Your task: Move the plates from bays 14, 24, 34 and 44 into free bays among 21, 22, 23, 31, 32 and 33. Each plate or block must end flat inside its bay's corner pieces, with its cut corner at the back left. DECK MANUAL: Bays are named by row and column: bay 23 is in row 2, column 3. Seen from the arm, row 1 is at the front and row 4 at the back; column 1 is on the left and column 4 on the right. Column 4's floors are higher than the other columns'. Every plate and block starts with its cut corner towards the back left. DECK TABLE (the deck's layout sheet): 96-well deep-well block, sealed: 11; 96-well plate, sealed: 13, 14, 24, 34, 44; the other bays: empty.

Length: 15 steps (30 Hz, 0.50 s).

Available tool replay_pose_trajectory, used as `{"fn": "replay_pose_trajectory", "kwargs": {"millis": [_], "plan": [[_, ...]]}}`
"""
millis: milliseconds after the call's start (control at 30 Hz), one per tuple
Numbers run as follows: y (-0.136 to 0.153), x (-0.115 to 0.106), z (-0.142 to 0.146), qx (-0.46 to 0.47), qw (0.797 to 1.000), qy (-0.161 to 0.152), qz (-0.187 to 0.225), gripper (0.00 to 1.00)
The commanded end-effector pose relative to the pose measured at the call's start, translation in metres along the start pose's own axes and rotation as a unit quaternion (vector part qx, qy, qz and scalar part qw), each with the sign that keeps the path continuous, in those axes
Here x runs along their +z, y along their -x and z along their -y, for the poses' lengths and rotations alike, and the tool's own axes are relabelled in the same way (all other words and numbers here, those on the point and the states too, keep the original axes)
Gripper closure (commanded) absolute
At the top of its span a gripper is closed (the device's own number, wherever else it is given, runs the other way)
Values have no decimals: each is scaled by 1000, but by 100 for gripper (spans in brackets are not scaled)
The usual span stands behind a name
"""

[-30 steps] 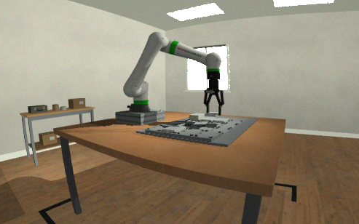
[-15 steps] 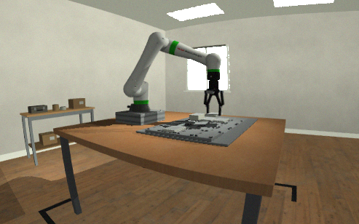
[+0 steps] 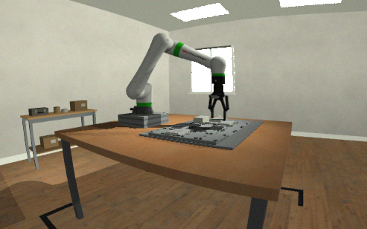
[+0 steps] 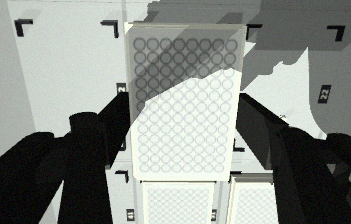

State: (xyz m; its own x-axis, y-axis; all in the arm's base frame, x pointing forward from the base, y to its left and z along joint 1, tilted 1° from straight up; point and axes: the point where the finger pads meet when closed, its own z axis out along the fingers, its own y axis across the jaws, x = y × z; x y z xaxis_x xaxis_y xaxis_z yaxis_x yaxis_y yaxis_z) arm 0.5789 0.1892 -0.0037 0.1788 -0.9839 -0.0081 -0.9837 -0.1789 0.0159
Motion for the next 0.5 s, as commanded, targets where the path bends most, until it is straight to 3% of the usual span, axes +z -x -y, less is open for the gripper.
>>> {"fn": "replay_pose_trajectory", "kwargs": {"millis": [0, 467], "plan": [[0, 4, 1, 0, 1000, -1, 0, 90], [0, 20, 1, 0, 1000, -1, 0, 90]]}}
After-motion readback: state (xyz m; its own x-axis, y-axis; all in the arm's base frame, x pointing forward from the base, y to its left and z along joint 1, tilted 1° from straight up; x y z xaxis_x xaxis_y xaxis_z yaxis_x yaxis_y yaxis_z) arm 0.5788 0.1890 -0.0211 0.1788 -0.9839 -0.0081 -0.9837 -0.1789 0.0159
